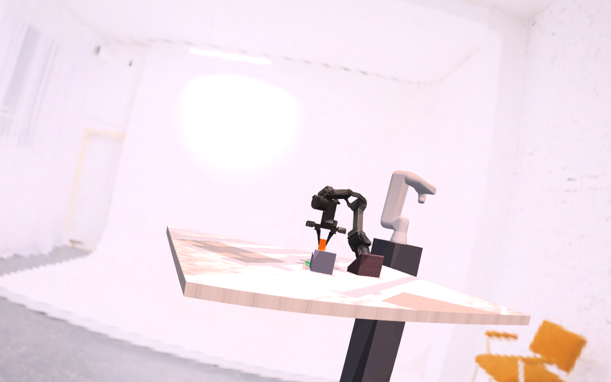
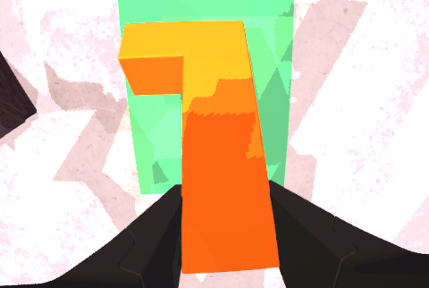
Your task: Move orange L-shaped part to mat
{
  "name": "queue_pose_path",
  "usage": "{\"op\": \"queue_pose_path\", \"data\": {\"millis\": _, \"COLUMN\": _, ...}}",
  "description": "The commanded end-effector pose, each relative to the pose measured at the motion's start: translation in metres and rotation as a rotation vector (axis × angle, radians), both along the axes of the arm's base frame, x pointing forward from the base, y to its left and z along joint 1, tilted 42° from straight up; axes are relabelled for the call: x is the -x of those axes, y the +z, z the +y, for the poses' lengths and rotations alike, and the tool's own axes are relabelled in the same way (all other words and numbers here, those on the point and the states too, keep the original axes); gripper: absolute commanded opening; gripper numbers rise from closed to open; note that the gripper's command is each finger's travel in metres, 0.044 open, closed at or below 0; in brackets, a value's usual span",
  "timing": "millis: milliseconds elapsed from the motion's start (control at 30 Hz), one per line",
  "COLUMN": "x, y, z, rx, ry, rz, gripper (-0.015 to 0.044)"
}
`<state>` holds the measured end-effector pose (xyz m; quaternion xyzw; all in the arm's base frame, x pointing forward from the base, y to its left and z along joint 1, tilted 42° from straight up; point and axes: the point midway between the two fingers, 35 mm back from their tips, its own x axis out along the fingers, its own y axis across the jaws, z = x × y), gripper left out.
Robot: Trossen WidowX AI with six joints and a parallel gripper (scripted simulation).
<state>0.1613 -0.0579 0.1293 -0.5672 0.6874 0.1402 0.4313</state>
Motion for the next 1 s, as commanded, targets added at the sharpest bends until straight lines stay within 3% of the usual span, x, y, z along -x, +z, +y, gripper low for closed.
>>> {"op": "queue_pose_path", "data": {"millis": 0, "x": 0.001, "y": -0.005, "z": -0.005, "rx": 0.005, "ry": 0.002, "rz": 0.006, "gripper": 0.0000}}
{"op": "queue_pose_path", "data": {"millis": 733, "x": 0.001, "y": -0.016, "z": -0.014, "rx": 0.004, "ry": -0.003, "rz": 0.004, "gripper": 0.0000}}
{"op": "queue_pose_path", "data": {"millis": 967, "x": 0.001, "y": -0.016, "z": -0.014, "rx": 0.004, "ry": -0.003, "rz": 0.004, "gripper": 0.0184}}
